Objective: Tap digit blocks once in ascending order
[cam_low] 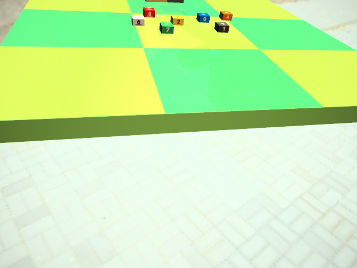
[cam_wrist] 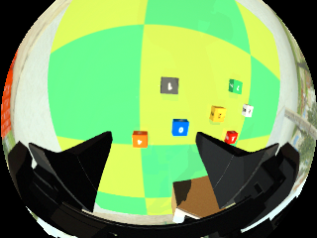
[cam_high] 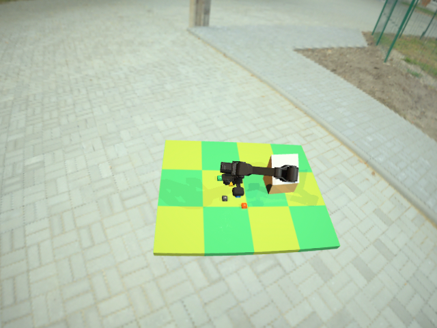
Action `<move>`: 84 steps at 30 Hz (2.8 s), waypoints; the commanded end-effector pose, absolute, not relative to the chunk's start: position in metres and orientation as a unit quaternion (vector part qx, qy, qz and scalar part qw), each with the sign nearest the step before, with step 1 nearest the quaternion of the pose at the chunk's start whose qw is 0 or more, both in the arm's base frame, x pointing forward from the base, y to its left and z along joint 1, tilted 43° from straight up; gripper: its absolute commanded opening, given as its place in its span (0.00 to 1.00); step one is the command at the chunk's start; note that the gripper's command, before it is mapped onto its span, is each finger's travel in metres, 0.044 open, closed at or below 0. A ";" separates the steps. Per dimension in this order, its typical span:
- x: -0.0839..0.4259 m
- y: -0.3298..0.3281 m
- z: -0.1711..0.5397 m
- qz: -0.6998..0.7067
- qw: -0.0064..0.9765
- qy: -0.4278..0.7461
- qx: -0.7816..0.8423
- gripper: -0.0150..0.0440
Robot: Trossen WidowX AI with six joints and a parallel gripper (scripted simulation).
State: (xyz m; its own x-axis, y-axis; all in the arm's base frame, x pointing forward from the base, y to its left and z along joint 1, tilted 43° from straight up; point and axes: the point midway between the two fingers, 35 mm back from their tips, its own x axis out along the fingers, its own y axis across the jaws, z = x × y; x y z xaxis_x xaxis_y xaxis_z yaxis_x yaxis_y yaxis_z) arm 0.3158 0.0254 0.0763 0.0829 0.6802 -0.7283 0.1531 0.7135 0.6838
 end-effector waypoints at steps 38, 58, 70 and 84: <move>0.348 -0.114 -0.053 0.195 0.664 0.648 0.319 0.93; 0.348 -0.114 -0.053 0.195 0.664 0.648 0.319 0.93; 0.284 -0.169 -0.109 0.192 0.664 0.650 0.317 0.93; 0.284 -0.169 -0.109 0.192 0.664 0.650 0.317 0.93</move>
